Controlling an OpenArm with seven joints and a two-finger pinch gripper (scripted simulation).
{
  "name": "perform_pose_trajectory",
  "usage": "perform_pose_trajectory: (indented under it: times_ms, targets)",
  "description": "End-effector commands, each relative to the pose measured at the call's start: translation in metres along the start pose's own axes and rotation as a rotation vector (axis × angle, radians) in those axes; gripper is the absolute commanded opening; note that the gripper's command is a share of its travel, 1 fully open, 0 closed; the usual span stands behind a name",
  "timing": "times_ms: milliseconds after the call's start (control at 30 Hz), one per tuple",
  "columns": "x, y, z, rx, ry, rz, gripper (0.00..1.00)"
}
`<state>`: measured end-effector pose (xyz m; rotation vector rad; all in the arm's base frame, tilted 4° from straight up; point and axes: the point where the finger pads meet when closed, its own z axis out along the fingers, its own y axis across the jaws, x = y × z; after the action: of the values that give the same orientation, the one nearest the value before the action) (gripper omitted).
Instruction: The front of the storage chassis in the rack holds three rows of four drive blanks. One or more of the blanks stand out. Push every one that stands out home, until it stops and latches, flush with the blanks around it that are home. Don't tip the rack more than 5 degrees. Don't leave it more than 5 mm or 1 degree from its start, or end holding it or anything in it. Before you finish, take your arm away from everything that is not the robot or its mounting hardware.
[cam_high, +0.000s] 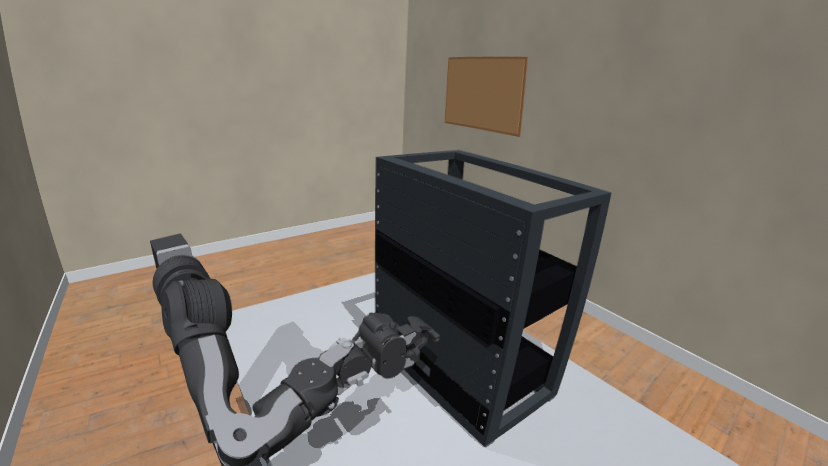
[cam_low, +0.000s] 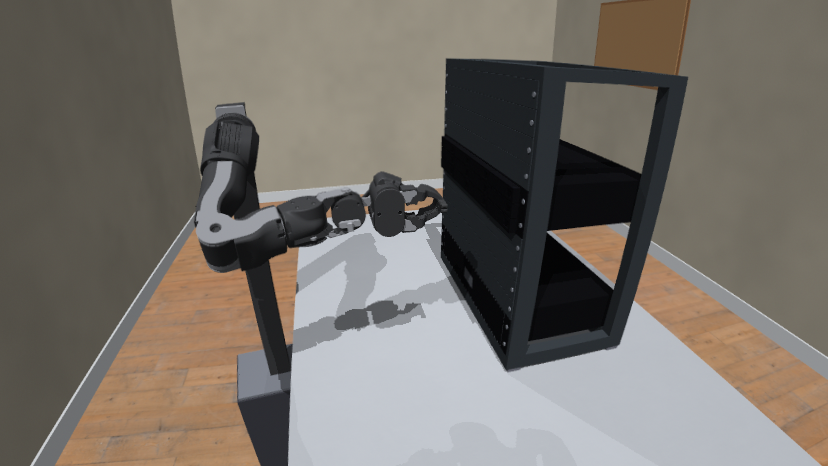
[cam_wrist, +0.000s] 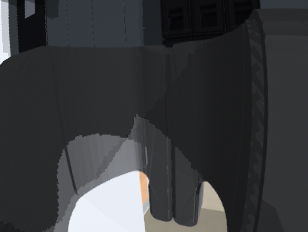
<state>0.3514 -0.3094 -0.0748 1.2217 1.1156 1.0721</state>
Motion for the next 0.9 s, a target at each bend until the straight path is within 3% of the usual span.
perform_pose_trajectory:
  times_ms: [0, 167, 367, 867]
  targets:
    - [-0.001, 0.003, 0.0, -0.013, -0.004, 0.0, 0.0]
    - [-0.001, 0.006, -0.001, -0.014, -0.002, 0.0, 0.0]
    - [-0.005, 0.029, -0.003, -0.012, -0.003, 0.0, 0.0]
    - [-0.004, 0.026, 0.005, -0.003, -0.002, 0.0, 0.0]
